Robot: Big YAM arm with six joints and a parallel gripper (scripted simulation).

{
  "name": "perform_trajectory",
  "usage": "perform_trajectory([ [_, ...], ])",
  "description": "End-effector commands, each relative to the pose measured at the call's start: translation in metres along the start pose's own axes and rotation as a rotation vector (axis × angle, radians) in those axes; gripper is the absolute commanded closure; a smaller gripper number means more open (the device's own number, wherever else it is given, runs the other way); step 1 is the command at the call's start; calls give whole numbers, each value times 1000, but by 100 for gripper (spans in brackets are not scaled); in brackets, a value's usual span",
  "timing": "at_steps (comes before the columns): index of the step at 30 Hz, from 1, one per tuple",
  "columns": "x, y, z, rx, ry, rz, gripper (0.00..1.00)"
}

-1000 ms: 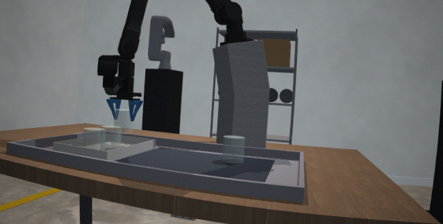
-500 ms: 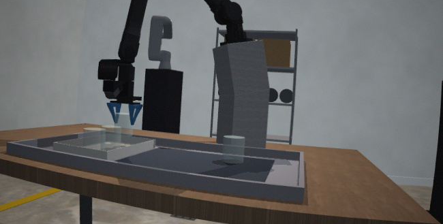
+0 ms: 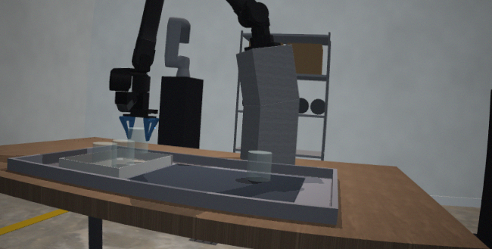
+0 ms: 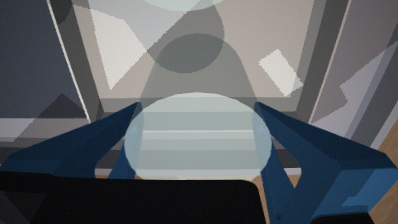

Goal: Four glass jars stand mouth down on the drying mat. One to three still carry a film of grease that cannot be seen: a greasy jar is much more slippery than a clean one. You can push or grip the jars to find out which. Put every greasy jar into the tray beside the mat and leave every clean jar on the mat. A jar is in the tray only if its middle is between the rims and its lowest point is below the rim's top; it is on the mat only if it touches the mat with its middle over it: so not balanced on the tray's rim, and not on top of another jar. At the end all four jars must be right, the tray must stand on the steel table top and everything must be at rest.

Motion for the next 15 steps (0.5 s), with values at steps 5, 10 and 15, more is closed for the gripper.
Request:
perform_trajectory([
  [5, 17, -1, -5, -8, 4, -10, 100],
  [10, 23, -1, -5, -8, 4, -10, 100],
  [15, 27, -1, -5, -8, 4, -10, 100],
])
Point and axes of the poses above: the point where the finger pads meet when closed, its own x axis out along the fingers, its own z axis across the jaws, y = z × x, the point moved 2 cm from there along -x, back along the fingers, and after that the axes turned 4 degrees about x, right-handed, at the moved point
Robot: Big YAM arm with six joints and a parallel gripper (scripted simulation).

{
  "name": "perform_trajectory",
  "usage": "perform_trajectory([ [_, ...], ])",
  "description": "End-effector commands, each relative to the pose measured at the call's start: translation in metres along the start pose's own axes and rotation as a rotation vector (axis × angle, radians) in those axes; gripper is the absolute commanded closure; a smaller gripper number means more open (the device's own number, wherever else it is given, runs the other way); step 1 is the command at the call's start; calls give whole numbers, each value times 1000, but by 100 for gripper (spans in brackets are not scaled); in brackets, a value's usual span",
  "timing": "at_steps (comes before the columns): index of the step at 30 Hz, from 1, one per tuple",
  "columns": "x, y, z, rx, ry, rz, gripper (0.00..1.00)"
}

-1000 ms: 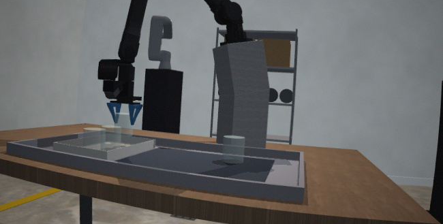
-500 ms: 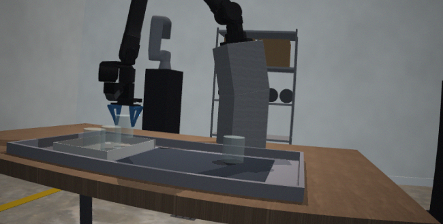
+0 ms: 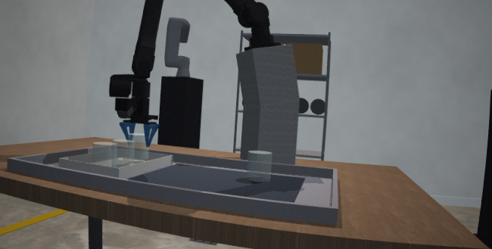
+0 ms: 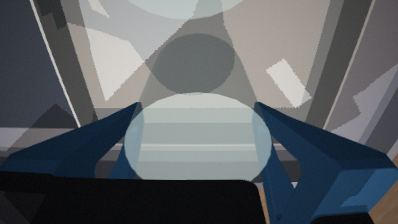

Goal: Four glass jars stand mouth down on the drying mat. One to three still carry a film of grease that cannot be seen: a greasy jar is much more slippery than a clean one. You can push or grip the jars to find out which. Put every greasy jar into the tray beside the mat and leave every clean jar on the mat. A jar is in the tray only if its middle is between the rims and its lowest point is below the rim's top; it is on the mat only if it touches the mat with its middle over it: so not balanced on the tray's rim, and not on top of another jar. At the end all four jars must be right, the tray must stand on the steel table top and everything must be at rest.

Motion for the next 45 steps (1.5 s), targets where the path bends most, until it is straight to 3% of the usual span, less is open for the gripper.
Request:
perform_trajectory([
  [1, 10, -2, -6, -7, 7, -14, 100],
  [45, 16, 8, 1, -7, 7, -14, 100],
])
Point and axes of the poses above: the point where the finger pads meet when closed, its own x axis out along the fingers, its own z axis across the jaws, y = z × x, the point moved 2 cm from there along -x, back along the fingers, and after that the axes turned 4 degrees about x, right-handed, at the moved point
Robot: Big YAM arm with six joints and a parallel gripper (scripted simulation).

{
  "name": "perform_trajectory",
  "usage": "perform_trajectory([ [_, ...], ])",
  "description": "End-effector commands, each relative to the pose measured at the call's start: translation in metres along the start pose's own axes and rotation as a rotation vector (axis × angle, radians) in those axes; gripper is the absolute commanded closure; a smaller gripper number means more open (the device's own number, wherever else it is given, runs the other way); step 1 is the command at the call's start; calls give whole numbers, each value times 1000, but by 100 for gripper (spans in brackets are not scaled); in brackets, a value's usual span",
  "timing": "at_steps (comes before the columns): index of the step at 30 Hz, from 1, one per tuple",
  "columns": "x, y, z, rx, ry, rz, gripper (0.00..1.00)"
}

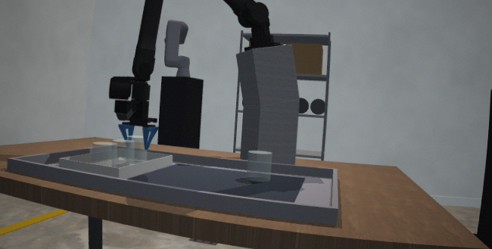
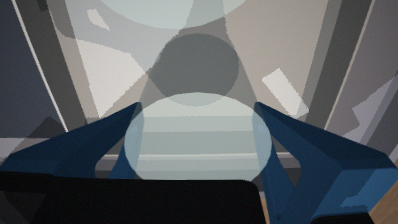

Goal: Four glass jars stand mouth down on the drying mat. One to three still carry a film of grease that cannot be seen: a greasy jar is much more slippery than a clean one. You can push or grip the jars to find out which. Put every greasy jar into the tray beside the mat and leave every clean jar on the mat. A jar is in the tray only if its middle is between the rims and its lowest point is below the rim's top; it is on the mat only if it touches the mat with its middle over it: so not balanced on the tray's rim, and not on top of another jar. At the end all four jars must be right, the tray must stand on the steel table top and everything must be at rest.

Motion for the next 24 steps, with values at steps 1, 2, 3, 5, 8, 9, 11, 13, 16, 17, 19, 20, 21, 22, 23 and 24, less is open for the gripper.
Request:
perform_trajectory([
  [1, 8, 10, 5, -7, -9, 5, 100],
  [2, 8, 10, 5, -7, -9, 5, 100],
  [3, 8, 10, 5, -7, -9, 5, 100],
  [5, 8, 10, 5, -7, -9, 5, 100],
  [8, 8, 10, 5, -7, -9, 5, 100],
  [9, 8, 10, 5, -7, -9, 5, 0],
  [11, 8, 10, 5, -7, -9, 5, 0],
  [13, 8, 10, 5, -7, -9, 5, 0],
  [16, 8, 10, 5, -7, -9, 5, 0],
  [17, 8, 10, 5, -7, -9, 5, 0],
  [19, 8, 10, 5, -7, -9, 5, 0],
  [20, 8, 10, 5, -7, -9, 5, 0],
  [21, 8, 10, 5, -7, -9, 5, 0],
  [22, 8, 10, 5, -7, -9, 5, 0],
  [23, 4, 10, 4, -7, -9, 5, 0],
  [24, 0, 10, 4, -7, -9, 5, 0],
])
Point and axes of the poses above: the point where the finger pads meet when closed, its own x axis out along the fingers, its own z axis across the jaws, y = z × x, the point moved 2 cm from there along -x, back along the fingers, and after that the axes turned 4 degrees about x, right-handed, at the moved point
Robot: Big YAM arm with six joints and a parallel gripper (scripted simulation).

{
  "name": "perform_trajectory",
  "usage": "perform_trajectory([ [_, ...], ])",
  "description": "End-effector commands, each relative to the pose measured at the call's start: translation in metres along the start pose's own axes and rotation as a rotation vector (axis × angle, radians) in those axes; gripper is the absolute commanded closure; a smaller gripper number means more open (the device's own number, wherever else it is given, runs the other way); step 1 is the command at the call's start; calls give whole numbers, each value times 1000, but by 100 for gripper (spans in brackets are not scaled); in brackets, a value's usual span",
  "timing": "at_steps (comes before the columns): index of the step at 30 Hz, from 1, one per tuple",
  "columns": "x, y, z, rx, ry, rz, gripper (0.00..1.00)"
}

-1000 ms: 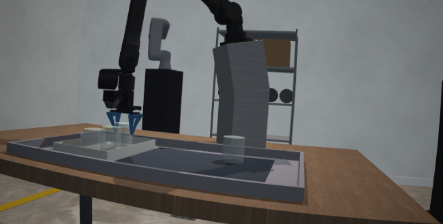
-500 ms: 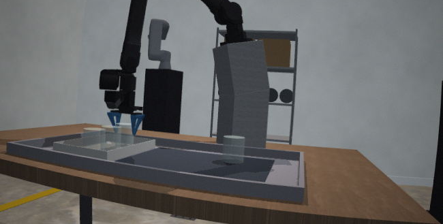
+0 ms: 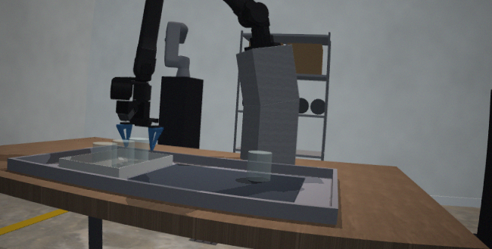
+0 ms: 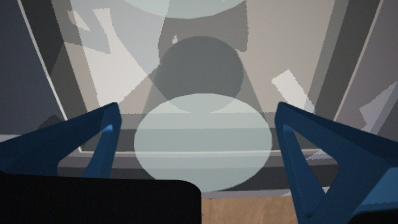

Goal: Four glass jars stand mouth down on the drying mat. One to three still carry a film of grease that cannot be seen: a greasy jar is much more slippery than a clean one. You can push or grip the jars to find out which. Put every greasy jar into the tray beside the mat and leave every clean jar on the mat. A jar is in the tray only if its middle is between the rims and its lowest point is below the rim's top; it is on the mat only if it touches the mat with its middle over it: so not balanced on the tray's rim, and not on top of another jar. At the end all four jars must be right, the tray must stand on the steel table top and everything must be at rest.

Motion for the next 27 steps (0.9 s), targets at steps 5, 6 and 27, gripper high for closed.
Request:
perform_trajectory([
  [5, -20, 6, 1, -7, -5, 0, 0],
  [6, -24, 6, 1, -7, -5, 0, 0],
  [27, -83, 6, 1, -7, -5, 0, 0],
])
Point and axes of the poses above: the point where the finger pads meet when closed, its own x axis out along the fingers, its own z axis across the jaws, y = z × x, the point moved 2 cm from there along -x, back along the fingers, and after that the axes turned 4 degrees about x, right-handed, at the moved point
